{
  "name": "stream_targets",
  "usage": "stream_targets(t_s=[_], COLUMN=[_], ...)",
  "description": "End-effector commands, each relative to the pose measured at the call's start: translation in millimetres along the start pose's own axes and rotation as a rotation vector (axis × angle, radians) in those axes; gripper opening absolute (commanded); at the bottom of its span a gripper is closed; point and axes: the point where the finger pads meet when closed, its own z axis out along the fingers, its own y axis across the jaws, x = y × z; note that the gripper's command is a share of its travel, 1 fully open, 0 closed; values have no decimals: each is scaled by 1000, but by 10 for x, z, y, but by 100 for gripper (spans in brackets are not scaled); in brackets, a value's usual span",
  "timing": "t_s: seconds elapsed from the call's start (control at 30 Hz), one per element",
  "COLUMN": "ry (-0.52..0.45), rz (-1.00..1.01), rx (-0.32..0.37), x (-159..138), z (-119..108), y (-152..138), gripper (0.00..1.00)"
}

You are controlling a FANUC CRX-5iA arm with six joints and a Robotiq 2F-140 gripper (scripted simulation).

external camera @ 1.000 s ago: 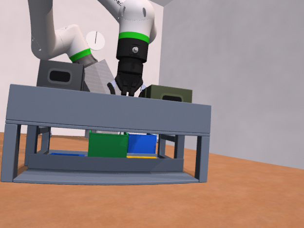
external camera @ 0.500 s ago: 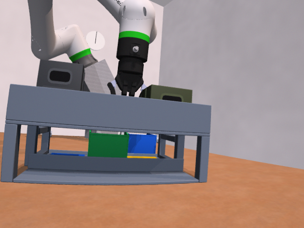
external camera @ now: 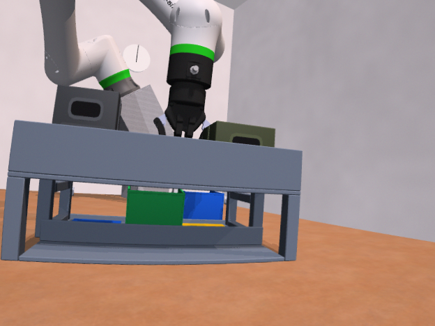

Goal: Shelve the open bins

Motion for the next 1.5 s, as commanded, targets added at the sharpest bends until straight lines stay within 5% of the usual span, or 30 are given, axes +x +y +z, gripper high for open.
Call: stream_targets(t_s=[0.0,1.47], ry=[-1,-31], rz=[0,0], rx=[0,0], x=[-3,8], z=[-2,21], y=[2,2], gripper=[0,0])
